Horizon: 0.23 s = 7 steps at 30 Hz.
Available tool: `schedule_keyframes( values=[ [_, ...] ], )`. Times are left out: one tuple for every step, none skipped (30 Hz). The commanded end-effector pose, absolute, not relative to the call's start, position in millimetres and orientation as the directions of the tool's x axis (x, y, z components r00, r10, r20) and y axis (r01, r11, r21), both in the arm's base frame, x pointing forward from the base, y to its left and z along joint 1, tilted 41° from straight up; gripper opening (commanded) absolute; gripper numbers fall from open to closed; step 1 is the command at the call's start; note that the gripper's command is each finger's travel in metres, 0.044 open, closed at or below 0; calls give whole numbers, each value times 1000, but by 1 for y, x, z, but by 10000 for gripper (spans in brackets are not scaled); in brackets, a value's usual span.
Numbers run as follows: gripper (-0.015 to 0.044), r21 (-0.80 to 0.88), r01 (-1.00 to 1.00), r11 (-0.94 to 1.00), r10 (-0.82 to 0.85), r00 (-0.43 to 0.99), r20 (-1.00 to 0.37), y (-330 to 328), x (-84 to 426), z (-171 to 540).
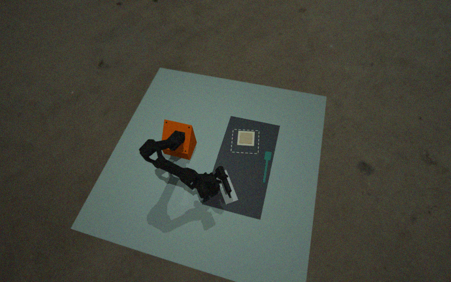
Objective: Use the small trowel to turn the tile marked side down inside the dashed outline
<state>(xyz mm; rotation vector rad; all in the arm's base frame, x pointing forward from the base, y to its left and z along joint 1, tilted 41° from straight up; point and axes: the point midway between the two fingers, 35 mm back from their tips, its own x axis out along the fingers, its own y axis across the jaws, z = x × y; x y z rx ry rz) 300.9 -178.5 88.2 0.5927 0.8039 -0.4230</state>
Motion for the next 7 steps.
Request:
schedule_keyframes(
  values=[
    [300, 329, 555, 764, -132, 633, -762, -177, 292, 102],
    [300, 329, 556, 764, -132, 633, -762, -176, 290, 104],
    [300, 329, 556, 763, -133, 633, -763, -175, 287, 107],
    [300, 329, 556, 763, -133, 633, -763, -175, 285, 109],
    [300, 329, 557, 763, -133, 633, -763, -174, 284, 111],
    [300, 329, 557, 763, -133, 633, -763, -174, 283, 111],
    [300, 329, 557, 763, -133, 633, -763, -174, 283, 111]
  ],
)
